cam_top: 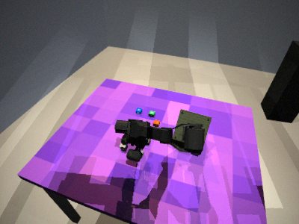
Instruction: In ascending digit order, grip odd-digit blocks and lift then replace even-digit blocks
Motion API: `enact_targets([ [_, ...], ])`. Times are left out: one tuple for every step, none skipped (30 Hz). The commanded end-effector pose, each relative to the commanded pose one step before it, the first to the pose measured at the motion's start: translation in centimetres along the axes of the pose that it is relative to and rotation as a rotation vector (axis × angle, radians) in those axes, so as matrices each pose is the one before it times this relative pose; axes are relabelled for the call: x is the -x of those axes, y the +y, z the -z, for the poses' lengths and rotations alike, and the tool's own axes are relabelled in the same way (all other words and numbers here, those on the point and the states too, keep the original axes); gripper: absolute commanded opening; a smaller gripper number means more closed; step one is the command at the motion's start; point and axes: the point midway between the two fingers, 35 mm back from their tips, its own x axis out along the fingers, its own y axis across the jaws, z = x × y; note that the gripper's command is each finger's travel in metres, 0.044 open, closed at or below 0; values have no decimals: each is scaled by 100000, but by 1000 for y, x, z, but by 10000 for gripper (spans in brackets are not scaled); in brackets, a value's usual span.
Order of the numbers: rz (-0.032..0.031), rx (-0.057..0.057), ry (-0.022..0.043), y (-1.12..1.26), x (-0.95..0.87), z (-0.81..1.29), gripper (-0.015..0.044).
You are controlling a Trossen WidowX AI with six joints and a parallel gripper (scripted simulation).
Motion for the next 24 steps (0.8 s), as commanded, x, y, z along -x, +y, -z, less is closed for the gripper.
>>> enact_targets([
  [455, -249, 99, -67, -93, 14, 164],
  [0, 0, 0, 0, 0, 0, 137],
  [0, 0, 0, 0, 0, 0, 120],
  [0, 0, 0, 0, 0, 0, 120],
  [0, 0, 0, 0, 0, 0, 120],
  [0, 0, 0, 0, 0, 0, 120],
  [0, 0, 0, 0, 0, 0, 120],
  [0, 0, 0, 0, 0, 0, 120],
  [0, 0, 0, 0, 0, 0, 120],
  [0, 0, 0, 0, 0, 0, 120],
  [0, 0, 0, 0, 0, 0, 120],
  [0, 0, 0, 0, 0, 0, 120],
  [0, 0, 0, 0, 0, 0, 120],
  [0, 0, 0, 0, 0, 0, 120],
  [0, 0, 0, 0, 0, 0, 120],
  [0, 0, 0, 0, 0, 0, 120],
  [0, 0, 0, 0, 0, 0, 120],
  [0, 0, 0, 0, 0, 0, 120],
  [0, 0, 0, 0, 0, 0, 120],
  [0, 0, 0, 0, 0, 0, 120],
  [0, 0, 0, 0, 0, 0, 120],
  [0, 0, 0, 0, 0, 0, 120],
  [0, 0, 0, 0, 0, 0, 120],
  [0, 0, 0, 0, 0, 0, 120],
])
